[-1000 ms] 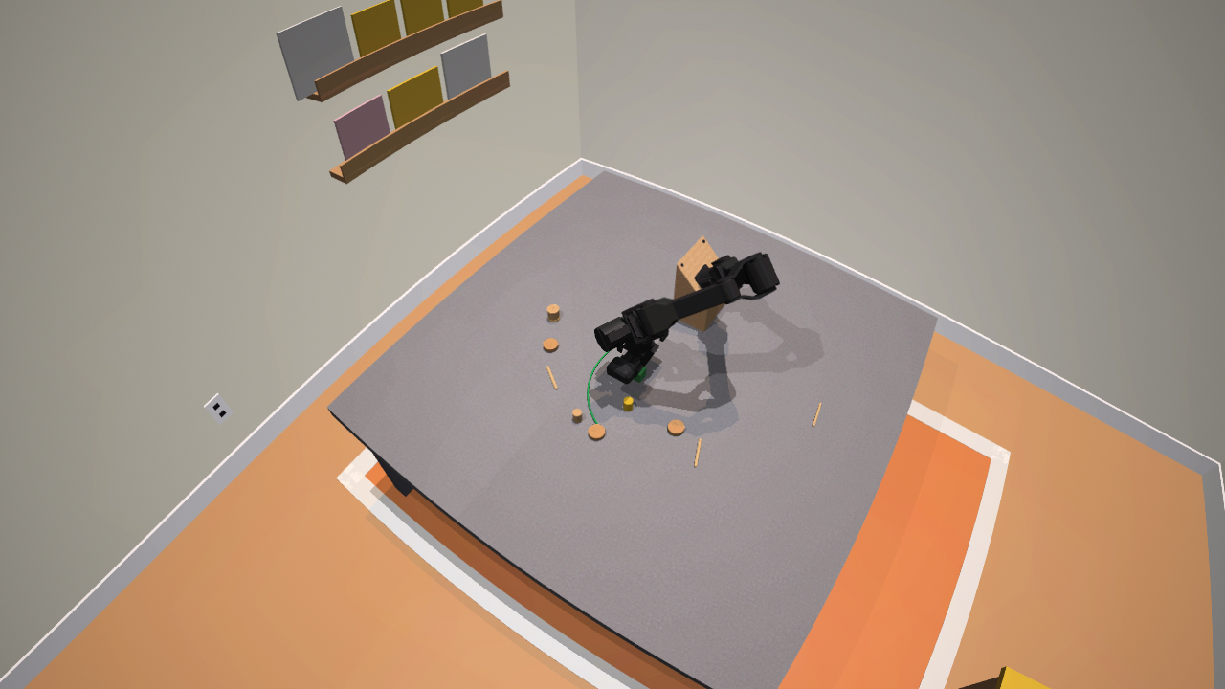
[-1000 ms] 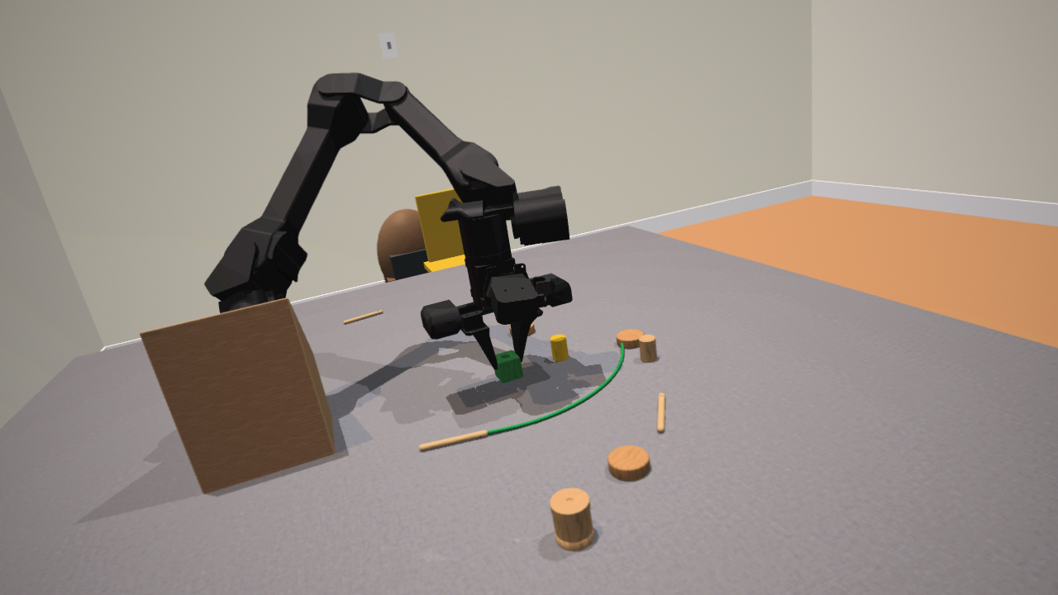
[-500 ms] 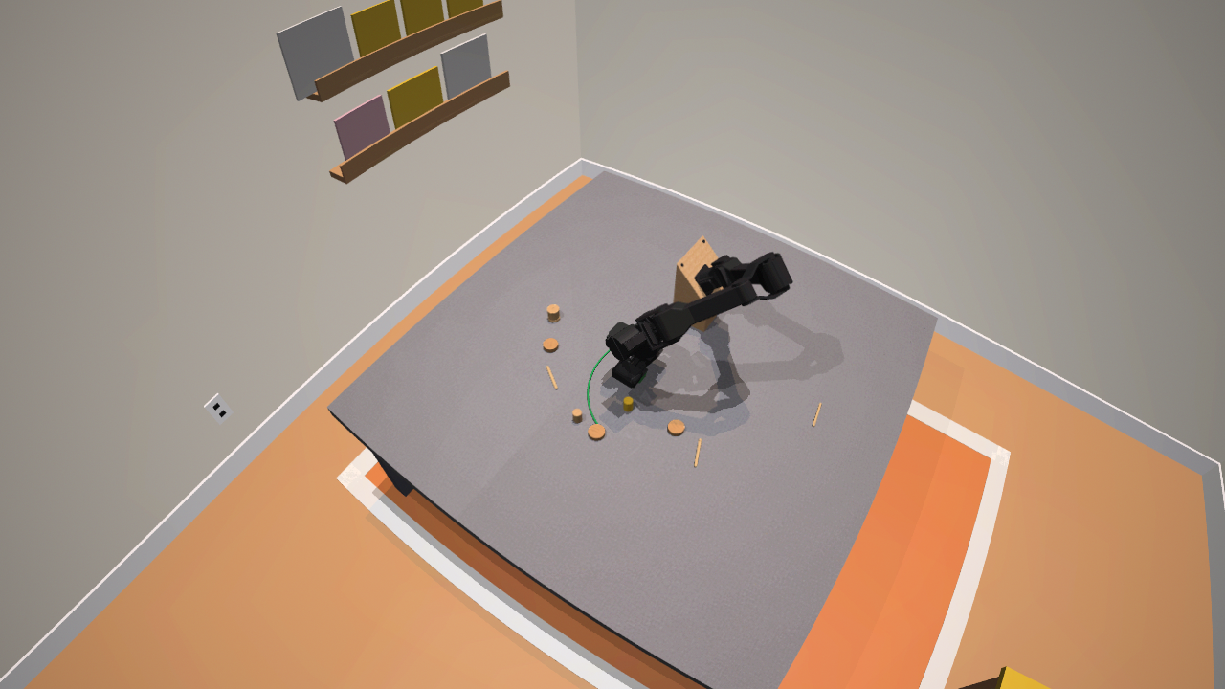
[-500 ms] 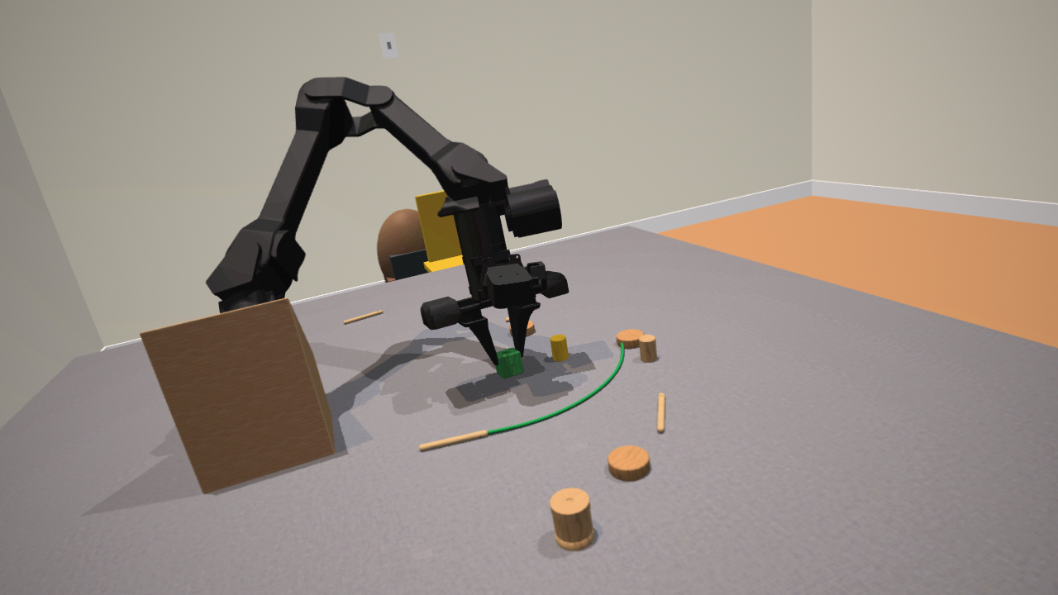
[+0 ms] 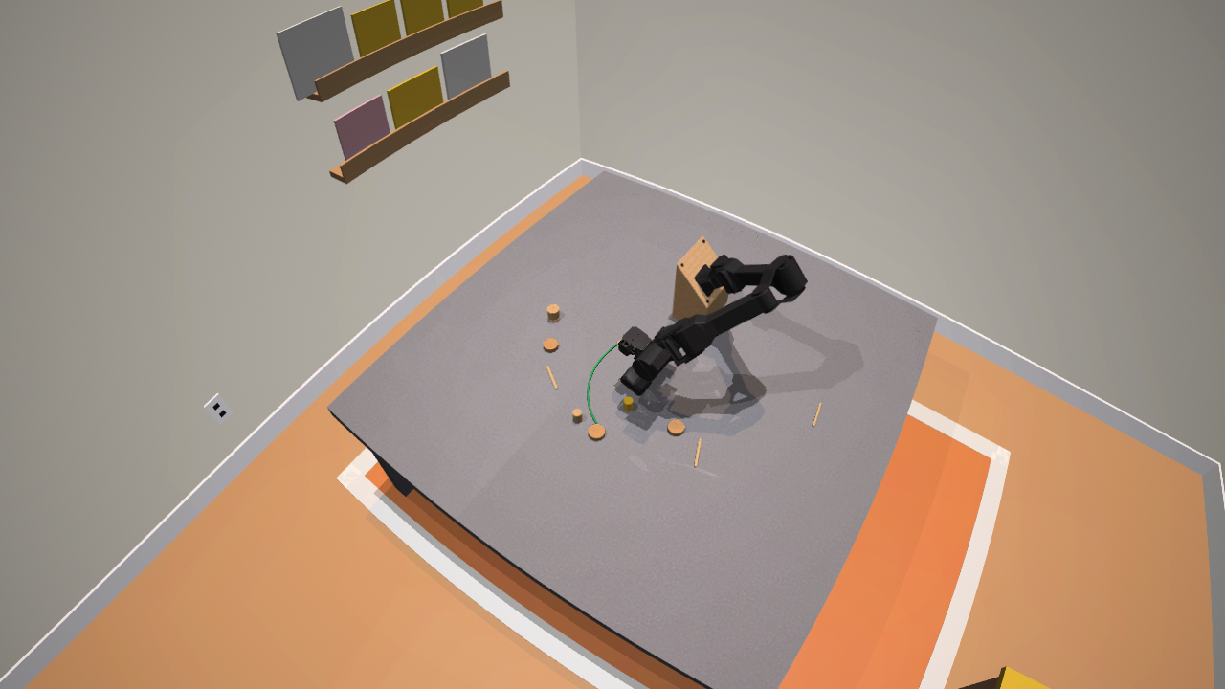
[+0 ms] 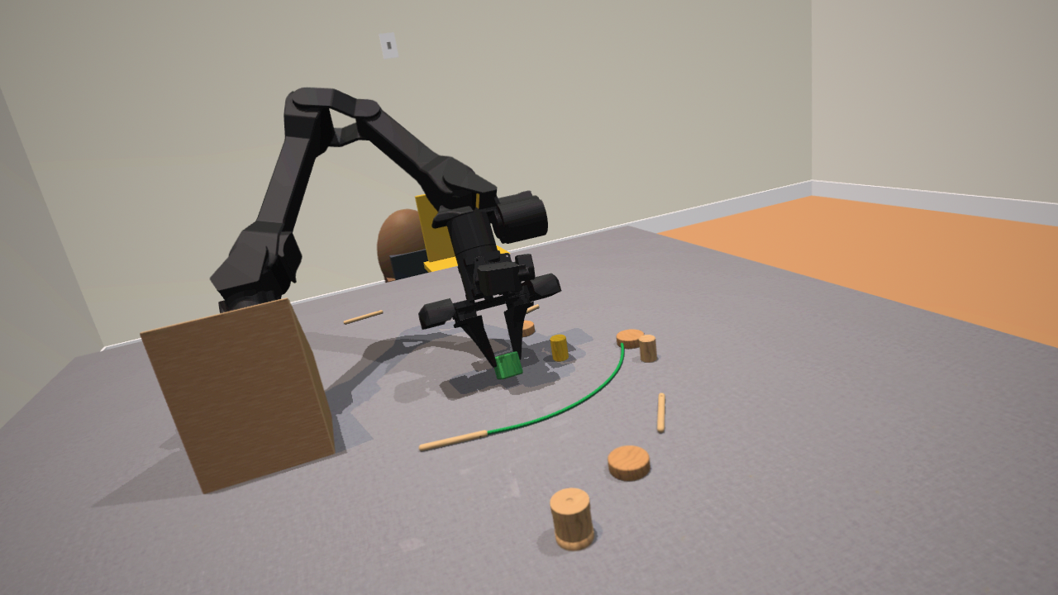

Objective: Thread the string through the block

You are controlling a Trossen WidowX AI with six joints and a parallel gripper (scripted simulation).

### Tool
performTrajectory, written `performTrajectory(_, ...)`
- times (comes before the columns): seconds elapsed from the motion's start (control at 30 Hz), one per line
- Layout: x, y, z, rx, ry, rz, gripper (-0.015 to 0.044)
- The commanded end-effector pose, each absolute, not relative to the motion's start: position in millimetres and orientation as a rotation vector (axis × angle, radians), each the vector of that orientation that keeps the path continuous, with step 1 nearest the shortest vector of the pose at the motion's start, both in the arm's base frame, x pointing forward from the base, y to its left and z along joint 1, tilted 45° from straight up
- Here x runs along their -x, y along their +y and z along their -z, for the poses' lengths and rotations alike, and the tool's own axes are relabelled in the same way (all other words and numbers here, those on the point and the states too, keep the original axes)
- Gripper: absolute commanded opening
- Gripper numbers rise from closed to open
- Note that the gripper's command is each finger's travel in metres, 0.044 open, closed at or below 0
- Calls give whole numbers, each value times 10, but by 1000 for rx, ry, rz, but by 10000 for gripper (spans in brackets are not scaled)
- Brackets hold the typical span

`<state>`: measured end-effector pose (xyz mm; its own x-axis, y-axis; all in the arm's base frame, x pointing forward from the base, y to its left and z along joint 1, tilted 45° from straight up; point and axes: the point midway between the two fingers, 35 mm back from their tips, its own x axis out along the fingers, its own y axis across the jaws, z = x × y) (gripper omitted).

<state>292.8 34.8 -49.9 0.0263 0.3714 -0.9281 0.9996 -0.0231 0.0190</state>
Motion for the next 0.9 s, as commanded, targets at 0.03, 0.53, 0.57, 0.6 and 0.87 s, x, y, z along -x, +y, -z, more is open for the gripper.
performTrajectory(0.03,-2918,408,475,-1449,1386,1054,0)
performTrajectory(0.53,-2920,527,435,-1307,1241,1164,0)
performTrajectory(0.57,-2920,527,435,-1307,1241,1164,0)
performTrajectory(0.6,-2920,527,435,-1307,1241,1164,0)
performTrajectory(0.87,-2916,576,435,-1236,1182,1221,0)
